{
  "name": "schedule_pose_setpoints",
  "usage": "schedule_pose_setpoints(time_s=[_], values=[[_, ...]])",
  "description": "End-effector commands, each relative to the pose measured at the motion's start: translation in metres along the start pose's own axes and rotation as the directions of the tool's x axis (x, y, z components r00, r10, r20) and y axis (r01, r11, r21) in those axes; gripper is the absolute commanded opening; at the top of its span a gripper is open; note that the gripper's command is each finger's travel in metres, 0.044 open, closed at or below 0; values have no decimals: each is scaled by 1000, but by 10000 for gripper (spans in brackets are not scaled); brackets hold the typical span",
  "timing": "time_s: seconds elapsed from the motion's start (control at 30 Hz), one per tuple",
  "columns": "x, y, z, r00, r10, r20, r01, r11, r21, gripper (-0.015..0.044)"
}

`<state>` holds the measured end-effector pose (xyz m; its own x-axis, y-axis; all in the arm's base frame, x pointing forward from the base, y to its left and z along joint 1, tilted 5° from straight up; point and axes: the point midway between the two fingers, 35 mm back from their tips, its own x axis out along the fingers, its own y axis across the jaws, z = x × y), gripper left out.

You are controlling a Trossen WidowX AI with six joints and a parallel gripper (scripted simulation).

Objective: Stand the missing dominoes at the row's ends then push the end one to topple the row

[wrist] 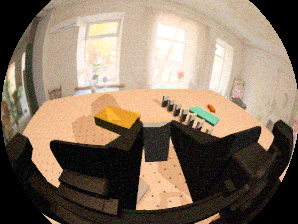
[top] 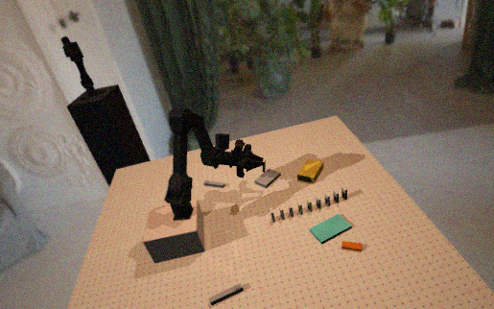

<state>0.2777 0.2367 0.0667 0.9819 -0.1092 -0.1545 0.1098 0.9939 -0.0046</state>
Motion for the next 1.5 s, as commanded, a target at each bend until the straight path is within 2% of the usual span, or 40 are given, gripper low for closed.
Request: schedule_pose_setpoints(time_s=[0.0, 0.6, 1.2, 1.47], values=[[-8, -9, -4, 999, -27, 31, 27, 1000, 5, 107], [-52, -58, -1, 974, -174, 146, 156, 980, 125, 107], [-52, -58, -1, 973, -176, 146, 158, 979, 126, 107], [-47, -52, -21, 974, -176, 144, 159, 979, 126, 107]])
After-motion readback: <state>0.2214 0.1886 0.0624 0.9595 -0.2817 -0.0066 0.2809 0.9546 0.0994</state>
